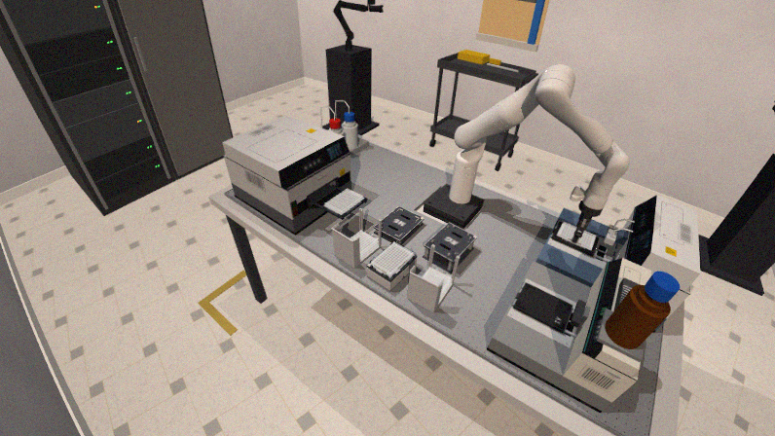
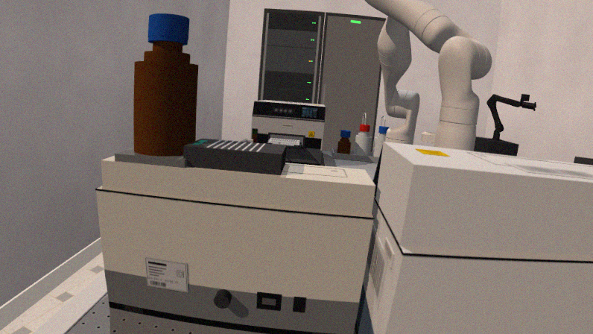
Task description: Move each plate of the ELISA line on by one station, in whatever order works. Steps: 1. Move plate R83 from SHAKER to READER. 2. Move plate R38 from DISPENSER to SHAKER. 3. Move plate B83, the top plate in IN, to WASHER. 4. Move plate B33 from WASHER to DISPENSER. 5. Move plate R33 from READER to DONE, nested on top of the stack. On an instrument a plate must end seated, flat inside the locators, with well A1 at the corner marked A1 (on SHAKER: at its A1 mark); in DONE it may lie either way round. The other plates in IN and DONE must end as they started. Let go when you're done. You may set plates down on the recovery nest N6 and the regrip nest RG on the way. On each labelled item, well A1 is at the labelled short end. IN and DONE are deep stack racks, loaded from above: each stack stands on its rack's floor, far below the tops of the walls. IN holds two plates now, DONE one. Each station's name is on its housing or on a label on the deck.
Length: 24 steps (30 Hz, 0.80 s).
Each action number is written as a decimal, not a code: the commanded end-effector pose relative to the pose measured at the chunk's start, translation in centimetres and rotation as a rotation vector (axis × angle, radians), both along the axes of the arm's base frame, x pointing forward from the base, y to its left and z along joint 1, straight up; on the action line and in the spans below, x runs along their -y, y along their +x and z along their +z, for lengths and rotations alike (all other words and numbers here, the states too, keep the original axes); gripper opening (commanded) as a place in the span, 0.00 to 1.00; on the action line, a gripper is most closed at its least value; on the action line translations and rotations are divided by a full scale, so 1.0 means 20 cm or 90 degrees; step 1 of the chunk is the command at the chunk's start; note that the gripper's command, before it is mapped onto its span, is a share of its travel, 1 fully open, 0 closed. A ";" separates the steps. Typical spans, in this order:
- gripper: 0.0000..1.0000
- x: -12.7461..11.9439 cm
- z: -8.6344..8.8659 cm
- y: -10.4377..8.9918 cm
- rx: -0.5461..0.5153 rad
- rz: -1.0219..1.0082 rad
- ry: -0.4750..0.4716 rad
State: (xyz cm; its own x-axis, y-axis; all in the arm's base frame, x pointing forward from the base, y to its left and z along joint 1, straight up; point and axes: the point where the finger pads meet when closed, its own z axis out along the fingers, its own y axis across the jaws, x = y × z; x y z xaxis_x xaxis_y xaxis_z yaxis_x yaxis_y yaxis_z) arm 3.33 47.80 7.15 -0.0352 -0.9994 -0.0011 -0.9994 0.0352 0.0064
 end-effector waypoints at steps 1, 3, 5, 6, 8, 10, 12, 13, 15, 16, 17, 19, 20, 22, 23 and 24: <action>0.94 0.00 0.00 0.00 0.000 -0.002 -0.001; 0.94 0.01 0.00 0.00 0.000 -0.002 -0.002; 0.94 0.01 0.01 0.00 0.000 -0.001 -0.003; 0.94 0.01 0.01 0.00 0.000 -0.001 -0.003; 0.94 0.01 0.02 0.00 0.000 0.000 -0.002; 0.94 0.00 0.02 0.00 0.000 0.000 -0.002; 0.94 0.01 0.02 0.00 -0.001 0.000 -0.002; 0.94 0.01 0.03 0.00 -0.001 0.001 -0.002; 0.94 0.01 0.03 0.00 -0.001 0.001 -0.002; 0.94 0.01 0.03 0.00 -0.001 0.001 -0.002; 0.94 0.01 0.03 0.00 -0.001 0.001 -0.002; 0.94 0.01 0.04 0.00 -0.001 0.002 -0.002; 0.94 0.01 0.04 0.00 -0.001 0.002 -0.002; 0.94 0.01 0.04 0.00 -0.001 0.002 -0.002; 0.94 0.01 0.04 0.00 -0.001 0.002 -0.002; 0.94 0.00 0.04 0.00 -0.001 0.002 -0.002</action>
State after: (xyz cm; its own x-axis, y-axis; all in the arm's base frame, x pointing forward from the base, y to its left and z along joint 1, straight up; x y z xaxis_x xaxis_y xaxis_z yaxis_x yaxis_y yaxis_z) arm 3.25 47.69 7.66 -0.0363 -0.9993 0.0018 -0.9993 0.0363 0.0063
